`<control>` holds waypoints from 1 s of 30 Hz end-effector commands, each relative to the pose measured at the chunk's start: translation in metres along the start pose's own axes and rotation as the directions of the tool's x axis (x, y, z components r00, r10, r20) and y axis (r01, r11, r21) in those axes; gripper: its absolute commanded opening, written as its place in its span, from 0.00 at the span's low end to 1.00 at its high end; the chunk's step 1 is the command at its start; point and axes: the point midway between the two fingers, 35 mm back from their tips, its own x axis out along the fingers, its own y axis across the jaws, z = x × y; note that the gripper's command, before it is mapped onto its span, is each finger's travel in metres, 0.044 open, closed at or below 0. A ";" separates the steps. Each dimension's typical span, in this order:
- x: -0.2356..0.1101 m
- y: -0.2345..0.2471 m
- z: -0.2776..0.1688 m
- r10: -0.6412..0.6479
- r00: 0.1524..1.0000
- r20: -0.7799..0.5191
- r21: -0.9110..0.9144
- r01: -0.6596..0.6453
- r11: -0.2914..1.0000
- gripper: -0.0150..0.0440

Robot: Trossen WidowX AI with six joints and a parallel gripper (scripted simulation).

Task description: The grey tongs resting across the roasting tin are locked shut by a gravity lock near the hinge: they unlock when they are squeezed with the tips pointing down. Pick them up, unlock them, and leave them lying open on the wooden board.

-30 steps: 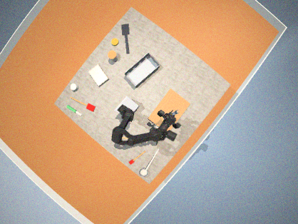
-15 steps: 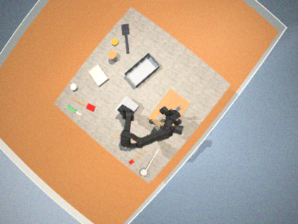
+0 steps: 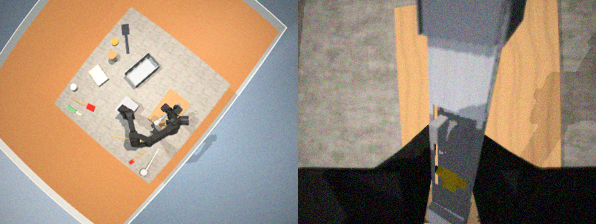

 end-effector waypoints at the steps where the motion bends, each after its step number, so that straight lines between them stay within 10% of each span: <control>1: 0.001 -0.001 0.001 -0.037 0.993 -0.112 -0.017 0.036 0.999 0.00; 13: -0.005 -0.006 0.010 -0.209 0.915 -0.344 -0.138 0.171 0.976 0.00; 30: 0.000 -0.008 0.010 -0.221 0.909 -0.353 -0.147 0.179 0.973 0.00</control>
